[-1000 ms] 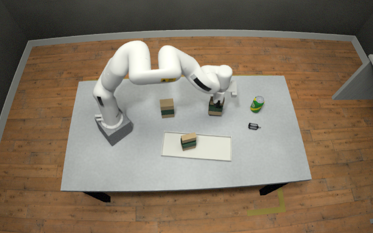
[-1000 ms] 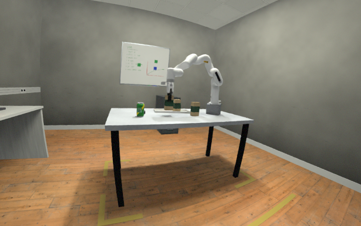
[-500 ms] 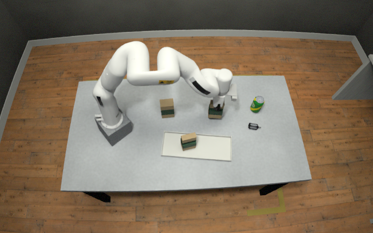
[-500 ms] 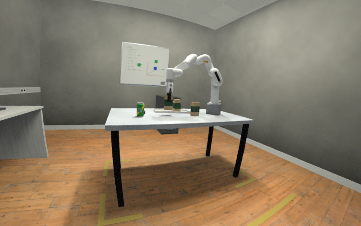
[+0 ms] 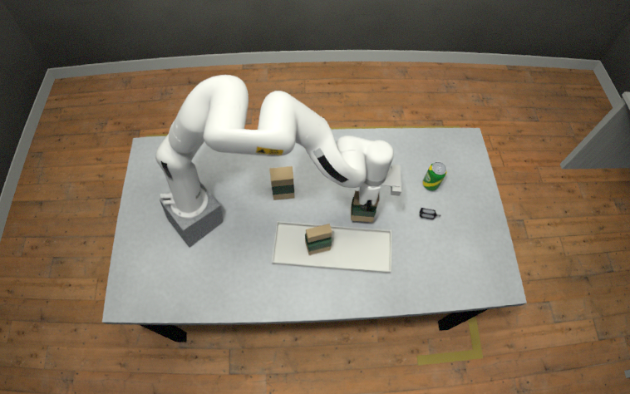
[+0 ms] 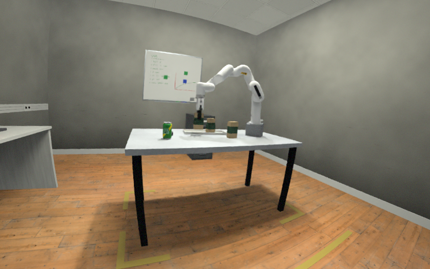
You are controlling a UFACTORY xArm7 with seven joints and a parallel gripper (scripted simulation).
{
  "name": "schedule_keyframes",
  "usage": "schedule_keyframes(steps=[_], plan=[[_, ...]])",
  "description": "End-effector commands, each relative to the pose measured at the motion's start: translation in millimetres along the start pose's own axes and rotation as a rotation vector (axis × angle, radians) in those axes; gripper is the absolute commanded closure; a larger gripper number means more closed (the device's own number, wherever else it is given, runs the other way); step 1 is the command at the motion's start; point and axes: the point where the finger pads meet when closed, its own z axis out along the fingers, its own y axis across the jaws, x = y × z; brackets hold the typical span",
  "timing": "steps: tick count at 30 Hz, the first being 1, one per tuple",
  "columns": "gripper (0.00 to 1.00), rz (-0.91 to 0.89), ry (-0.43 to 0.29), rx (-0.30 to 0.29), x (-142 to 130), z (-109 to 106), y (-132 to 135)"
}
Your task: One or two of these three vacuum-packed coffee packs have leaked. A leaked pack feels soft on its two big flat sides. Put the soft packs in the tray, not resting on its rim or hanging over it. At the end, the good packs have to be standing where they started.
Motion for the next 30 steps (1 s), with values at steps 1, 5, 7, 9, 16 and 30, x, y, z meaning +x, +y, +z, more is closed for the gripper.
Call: schedule_keyframes(steps=[1, 5, 7, 9, 16, 30], plan=[[0.74, -0.003, 0.006, 0.002, 2, -2, 26], [0.74, -0.003, 0.006, 0.002, 2, -2, 53], [0.74, -0.003, 0.006, 0.002, 3, -2, 65], [0.74, -0.003, 0.006, 0.002, 3, -2, 76], [0.74, -0.003, 0.006, 0.002, 3, -2, 98], [0.74, -0.003, 0.006, 0.002, 3, -2, 111]])
